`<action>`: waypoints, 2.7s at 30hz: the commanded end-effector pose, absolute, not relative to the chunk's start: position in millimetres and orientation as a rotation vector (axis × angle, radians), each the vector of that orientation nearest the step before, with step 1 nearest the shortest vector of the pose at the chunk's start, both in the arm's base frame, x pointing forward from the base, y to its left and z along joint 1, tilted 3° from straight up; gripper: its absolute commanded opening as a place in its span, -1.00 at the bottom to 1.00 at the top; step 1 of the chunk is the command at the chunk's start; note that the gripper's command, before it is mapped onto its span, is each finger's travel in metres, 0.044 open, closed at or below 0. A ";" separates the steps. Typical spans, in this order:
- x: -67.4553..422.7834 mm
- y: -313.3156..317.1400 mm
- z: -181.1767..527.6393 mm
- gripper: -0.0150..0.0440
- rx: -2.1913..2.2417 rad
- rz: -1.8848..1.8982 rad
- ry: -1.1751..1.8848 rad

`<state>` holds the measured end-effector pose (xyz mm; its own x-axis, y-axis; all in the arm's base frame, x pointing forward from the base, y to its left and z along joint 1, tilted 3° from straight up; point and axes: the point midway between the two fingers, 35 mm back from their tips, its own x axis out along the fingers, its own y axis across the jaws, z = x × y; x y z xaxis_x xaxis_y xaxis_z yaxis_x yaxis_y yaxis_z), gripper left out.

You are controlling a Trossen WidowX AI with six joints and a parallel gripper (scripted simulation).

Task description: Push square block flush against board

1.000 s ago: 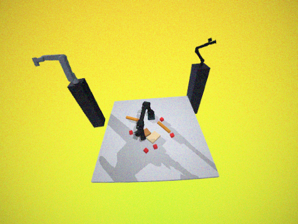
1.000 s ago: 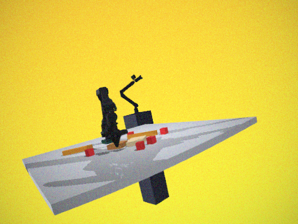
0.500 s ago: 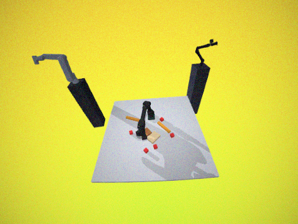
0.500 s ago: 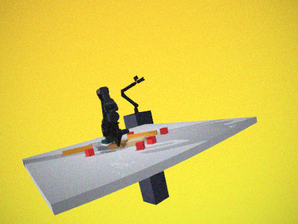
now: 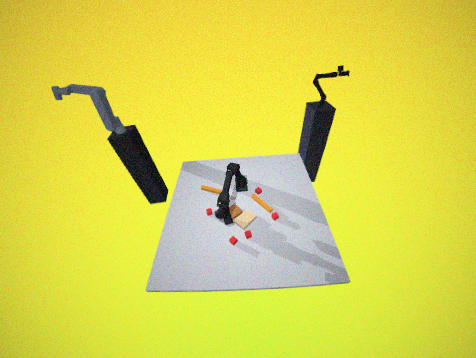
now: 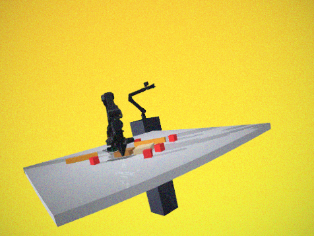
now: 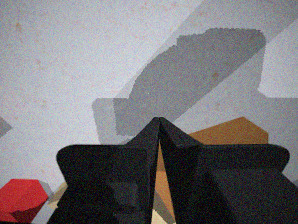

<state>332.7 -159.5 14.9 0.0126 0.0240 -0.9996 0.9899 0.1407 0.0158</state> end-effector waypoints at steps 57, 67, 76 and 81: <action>278.8 -186.5 68.8 -0.49 0.368 -0.321 1.547; 257.3 -183.8 68.2 -0.49 0.094 -0.047 1.570; 238.0 -180.3 66.9 -0.49 -0.152 0.199 1.560; 227.4 -177.9 65.7 -0.49 -0.289 0.335 1.543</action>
